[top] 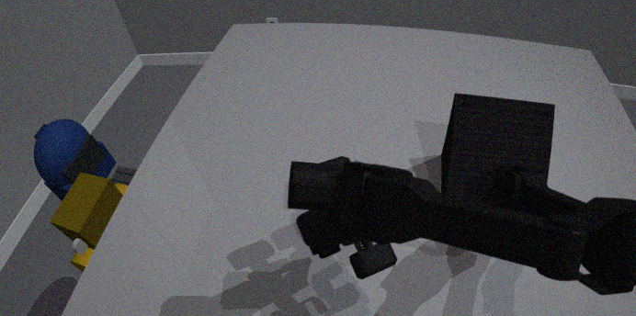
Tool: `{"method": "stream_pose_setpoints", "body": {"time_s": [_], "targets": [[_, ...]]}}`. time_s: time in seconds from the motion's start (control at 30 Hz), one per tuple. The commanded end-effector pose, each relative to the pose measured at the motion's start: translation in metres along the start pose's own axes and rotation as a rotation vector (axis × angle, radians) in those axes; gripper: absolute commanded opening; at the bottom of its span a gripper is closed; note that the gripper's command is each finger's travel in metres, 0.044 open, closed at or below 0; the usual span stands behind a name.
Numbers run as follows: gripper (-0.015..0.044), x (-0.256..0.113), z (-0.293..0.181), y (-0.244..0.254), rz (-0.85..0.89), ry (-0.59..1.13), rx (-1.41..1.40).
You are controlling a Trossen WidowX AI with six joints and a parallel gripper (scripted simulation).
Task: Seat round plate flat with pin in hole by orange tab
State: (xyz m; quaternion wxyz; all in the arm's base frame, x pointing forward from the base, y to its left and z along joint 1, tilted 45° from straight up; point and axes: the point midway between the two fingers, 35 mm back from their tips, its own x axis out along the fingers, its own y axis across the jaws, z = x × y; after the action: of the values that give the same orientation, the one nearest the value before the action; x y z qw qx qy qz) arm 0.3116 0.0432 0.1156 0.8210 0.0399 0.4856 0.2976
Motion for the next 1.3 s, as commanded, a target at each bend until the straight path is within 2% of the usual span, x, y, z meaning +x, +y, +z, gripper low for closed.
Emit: {"method": "stream_pose_setpoints", "body": {"time_s": [0.0,0.3,0.57,0.9,1.27], "targets": [[0.0,-0.006,-0.05,-0.033,0.049,0.122,0.216],[0.0,-0.03,-0.121,-0.053,0.225,0.231,0.598],[0.0,-0.028,-0.123,-0.053,0.23,0.231,0.607],[0.0,0.014,-0.129,-0.04,0.231,0.23,0.607],[0.0,0.014,-0.122,-0.034,0.231,0.23,0.607]]}}
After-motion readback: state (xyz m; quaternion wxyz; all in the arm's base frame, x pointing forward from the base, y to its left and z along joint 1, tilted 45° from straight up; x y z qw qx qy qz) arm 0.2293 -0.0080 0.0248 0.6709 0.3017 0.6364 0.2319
